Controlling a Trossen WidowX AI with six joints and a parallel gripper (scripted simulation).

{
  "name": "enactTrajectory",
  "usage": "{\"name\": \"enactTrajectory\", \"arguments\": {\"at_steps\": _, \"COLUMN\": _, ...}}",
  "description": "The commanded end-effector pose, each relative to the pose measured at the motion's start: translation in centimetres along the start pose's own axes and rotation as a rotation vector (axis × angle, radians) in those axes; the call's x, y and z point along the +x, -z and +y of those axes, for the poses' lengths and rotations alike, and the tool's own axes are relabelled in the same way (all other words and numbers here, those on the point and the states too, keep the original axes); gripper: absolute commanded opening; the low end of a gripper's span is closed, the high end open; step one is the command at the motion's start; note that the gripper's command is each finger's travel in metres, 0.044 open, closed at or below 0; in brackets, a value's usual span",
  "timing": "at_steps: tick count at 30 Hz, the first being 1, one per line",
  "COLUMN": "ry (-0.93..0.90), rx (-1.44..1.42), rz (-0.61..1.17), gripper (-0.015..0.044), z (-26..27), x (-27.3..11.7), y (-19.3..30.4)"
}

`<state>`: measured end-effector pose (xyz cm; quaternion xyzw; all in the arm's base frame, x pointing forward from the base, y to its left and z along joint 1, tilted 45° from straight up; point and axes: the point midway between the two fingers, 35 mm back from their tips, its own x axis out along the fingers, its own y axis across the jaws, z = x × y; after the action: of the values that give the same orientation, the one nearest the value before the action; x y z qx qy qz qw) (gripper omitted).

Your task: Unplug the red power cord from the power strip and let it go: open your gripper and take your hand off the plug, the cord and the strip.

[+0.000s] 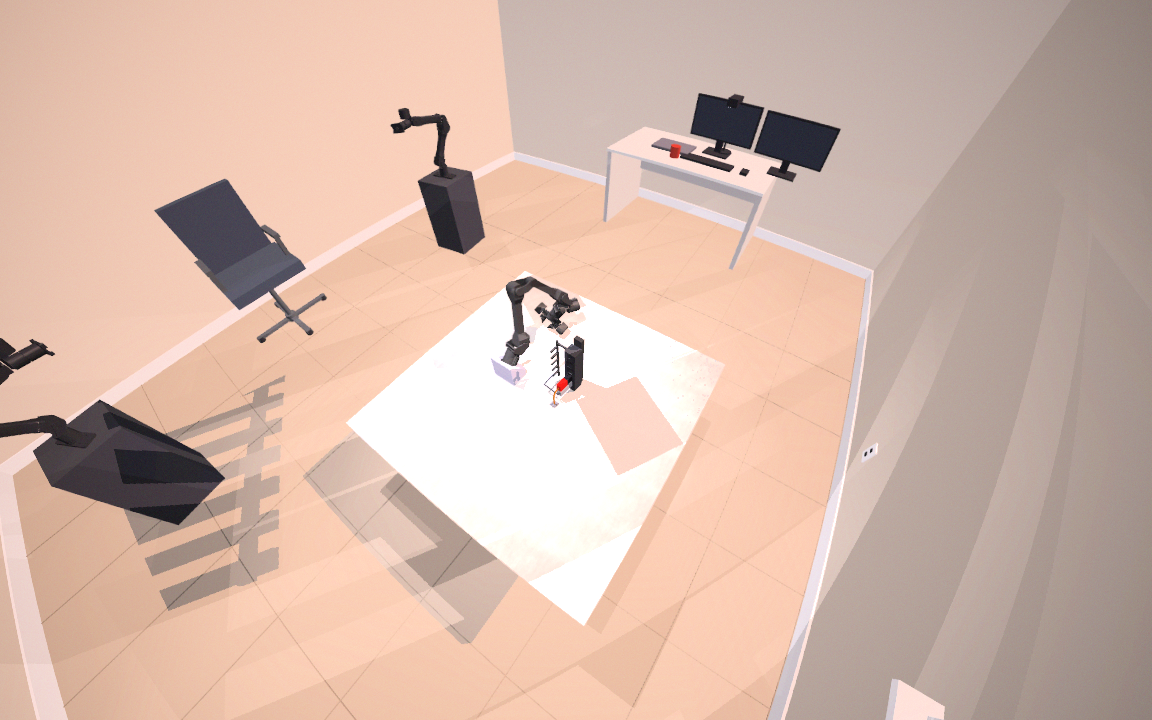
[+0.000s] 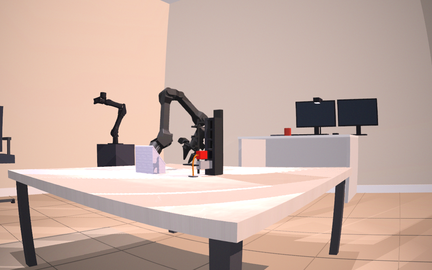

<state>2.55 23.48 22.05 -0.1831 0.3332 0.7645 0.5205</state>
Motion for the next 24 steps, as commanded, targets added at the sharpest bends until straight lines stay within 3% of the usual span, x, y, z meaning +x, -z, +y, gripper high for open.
{"name": "enactTrajectory", "arguments": {"at_steps": 1, "ry": 0.104, "rx": 0.049, "rz": -0.034, "gripper": 0.016, "z": -3.0, "x": -0.9, "y": -0.8}}
{"name": "enactTrajectory", "arguments": {"at_steps": 12, "ry": 0.441, "rx": 0.213, "rz": -0.137, "gripper": 0.016, "z": -12.6, "x": -6.1, "y": -1.3}}
{"name": "enactTrajectory", "arguments": {"at_steps": 24, "ry": 0.818, "rx": 0.406, "rz": -0.234, "gripper": 0.016, "z": -21.5, "x": -15.1, "y": 1.6}}
